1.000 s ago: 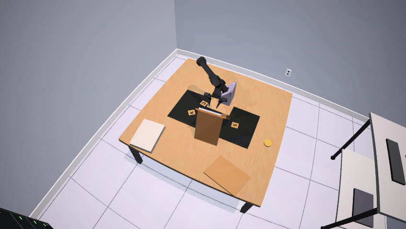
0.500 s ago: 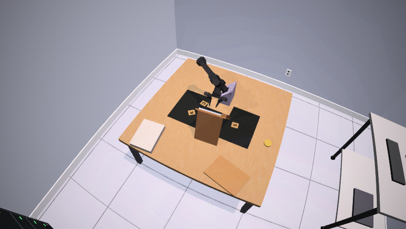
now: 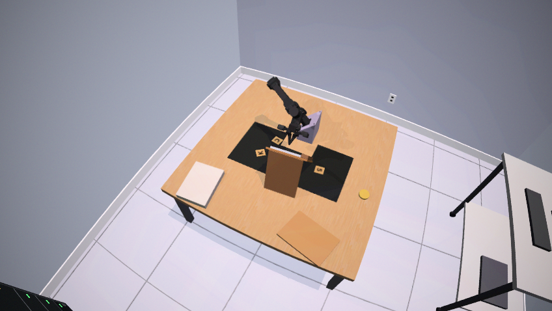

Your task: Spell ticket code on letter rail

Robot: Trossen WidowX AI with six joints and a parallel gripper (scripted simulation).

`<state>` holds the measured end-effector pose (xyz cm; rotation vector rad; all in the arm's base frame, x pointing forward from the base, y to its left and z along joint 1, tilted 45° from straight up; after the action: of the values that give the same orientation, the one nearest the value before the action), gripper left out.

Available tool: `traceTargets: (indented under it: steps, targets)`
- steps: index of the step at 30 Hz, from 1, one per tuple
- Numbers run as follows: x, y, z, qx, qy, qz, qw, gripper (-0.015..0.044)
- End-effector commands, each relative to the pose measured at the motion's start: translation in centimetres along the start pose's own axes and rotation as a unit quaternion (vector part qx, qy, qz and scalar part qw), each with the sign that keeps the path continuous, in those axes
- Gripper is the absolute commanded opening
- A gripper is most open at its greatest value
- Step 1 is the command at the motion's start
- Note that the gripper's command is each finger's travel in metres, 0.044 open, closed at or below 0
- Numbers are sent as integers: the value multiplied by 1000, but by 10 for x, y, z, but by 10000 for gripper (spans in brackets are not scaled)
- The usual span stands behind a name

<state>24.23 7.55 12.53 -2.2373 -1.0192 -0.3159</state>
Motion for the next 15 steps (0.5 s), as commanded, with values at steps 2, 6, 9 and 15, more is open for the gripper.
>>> traceTargets:
  steps: [2,6,9,15]
  targets:
    - [3,2,0,3,-1,11,1000,0]
    - [21,12,-6,21,-2,76,997,0]
    - [33,19,-12,32,-2,131,991,0]
    - [52,30,-30,42,2,248,968,0]
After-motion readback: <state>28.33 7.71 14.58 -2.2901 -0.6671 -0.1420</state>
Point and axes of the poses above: the point midway between the two fingers, 35 mm back from their tips, its own y axis out along the fingers, its own z axis across the jaws, x = y × z, the point moved 7 cm from there along -y, back along the fingers, and after that the axes turned 7 degrees about -y, right-handed, at the moved point
